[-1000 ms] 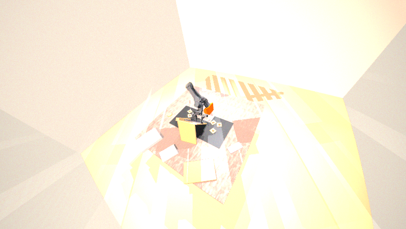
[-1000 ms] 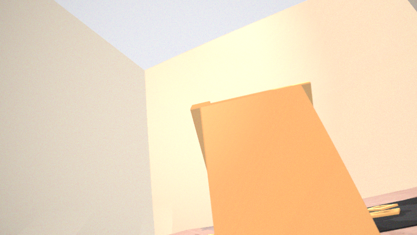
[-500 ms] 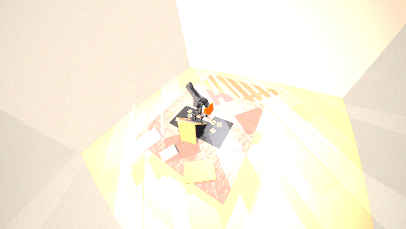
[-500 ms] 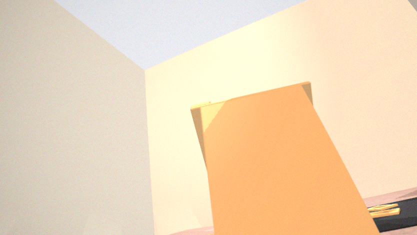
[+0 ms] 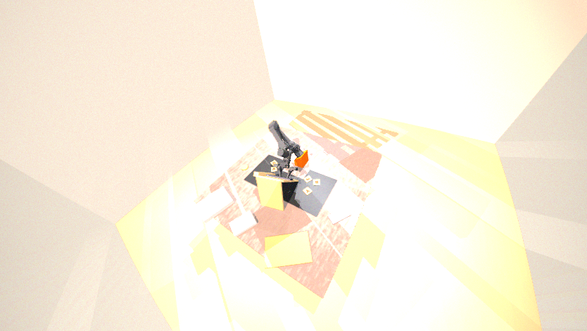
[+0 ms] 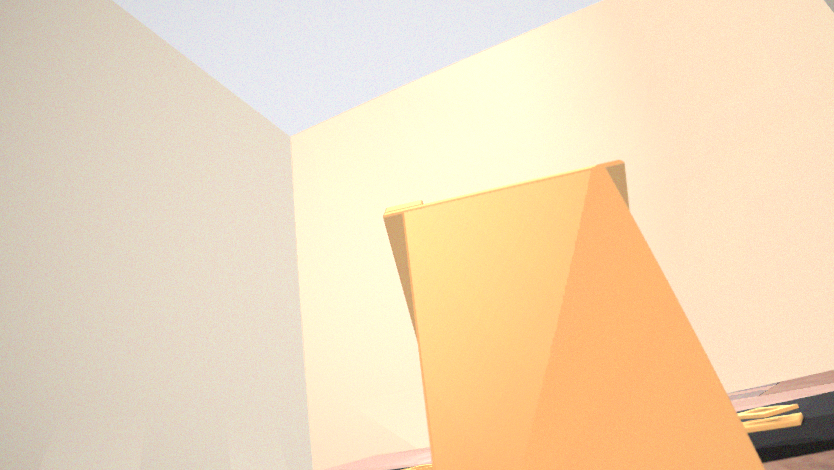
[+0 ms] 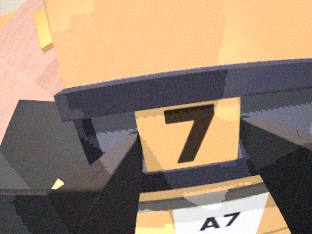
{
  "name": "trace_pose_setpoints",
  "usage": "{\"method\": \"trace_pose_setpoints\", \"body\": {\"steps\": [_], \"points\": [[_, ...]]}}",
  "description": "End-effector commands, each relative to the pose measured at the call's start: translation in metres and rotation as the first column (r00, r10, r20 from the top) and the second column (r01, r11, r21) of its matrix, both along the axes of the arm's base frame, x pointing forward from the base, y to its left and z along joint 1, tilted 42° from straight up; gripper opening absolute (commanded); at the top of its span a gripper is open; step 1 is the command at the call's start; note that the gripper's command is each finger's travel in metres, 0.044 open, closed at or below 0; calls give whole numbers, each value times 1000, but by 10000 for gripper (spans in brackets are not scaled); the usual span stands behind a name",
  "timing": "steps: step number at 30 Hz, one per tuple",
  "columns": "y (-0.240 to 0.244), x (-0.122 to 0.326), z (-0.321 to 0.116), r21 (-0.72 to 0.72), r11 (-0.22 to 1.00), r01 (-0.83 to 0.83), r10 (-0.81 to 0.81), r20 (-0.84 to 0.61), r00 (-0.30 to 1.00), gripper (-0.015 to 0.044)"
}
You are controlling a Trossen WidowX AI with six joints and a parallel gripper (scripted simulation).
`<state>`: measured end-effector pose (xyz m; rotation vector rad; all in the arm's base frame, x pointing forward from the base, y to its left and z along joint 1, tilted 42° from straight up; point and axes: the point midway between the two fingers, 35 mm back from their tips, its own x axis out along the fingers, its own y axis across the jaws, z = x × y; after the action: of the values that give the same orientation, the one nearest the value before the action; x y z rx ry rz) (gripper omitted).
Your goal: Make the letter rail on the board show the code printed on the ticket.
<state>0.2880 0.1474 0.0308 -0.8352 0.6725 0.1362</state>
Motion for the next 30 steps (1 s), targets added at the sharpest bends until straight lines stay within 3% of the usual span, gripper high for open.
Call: {"method": "trace_pose_setpoints", "body": {"steps": [1, 30], "points": [[-1, 1, 4, 5, 1000, -5, 5, 3, 1000, 0], [-14, 8, 17, 4, 1000, -5, 5, 4, 1000, 0]]}}
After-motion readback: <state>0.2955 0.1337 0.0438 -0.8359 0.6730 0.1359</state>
